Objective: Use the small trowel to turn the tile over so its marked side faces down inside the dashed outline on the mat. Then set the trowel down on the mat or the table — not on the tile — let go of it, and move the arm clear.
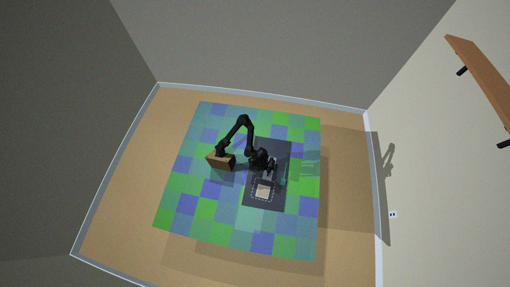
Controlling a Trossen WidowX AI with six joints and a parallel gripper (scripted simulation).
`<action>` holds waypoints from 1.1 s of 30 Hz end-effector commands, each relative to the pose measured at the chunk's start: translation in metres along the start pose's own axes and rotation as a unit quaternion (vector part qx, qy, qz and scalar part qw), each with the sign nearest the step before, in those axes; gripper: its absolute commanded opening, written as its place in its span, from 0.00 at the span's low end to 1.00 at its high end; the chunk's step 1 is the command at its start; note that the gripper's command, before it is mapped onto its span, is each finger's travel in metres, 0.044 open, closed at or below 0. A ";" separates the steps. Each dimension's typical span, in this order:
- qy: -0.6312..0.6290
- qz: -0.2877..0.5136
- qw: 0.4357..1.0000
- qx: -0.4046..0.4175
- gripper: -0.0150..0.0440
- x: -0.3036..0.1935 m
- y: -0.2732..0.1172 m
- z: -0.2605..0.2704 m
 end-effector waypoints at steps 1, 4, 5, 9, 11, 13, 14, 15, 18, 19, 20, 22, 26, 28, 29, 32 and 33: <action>0.002 0.001 1.000 -0.007 0.25 0.012 -0.008 -0.004; 0.002 0.001 1.000 -0.007 0.25 0.021 -0.012 -0.004; 0.002 0.001 1.000 -0.007 0.25 0.023 -0.013 -0.005; 0.002 0.001 1.000 -0.007 0.25 0.034 -0.019 -0.005; 0.002 0.001 1.000 -0.007 0.25 0.035 -0.020 -0.005; 0.002 0.001 1.000 -0.007 0.25 0.035 -0.020 -0.005; 0.002 0.001 1.000 -0.007 0.25 0.035 -0.020 -0.005; 0.002 0.001 1.000 -0.007 0.25 0.035 -0.020 -0.005; 0.002 0.001 1.000 -0.007 0.25 0.035 -0.020 -0.005; 0.002 0.001 1.000 -0.007 0.25 0.035 -0.020 -0.005; 0.002 0.001 1.000 -0.007 0.25 0.035 -0.020 -0.005; 0.002 0.001 1.000 -0.007 0.25 0.035 -0.020 -0.005; 0.002 0.001 1.000 -0.007 0.25 0.035 -0.020 -0.005; 0.002 0.001 1.000 -0.007 0.25 0.035 -0.020 -0.005; 0.002 0.001 1.000 -0.007 0.25 0.035 -0.020 -0.005; 0.002 0.001 1.000 -0.007 0.25 0.035 -0.020 -0.005; 0.002 0.001 1.000 -0.007 0.25 0.035 -0.020 -0.005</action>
Point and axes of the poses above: the point midway between the two fingers, 35 mm back from their tips, its own y axis out along the fingers, its own z axis across the jaws, x = y × z, the point moved 5 cm from there along -y, back along the fingers, and after that the axes turned 14 degrees about y, right-handed, at the moved point
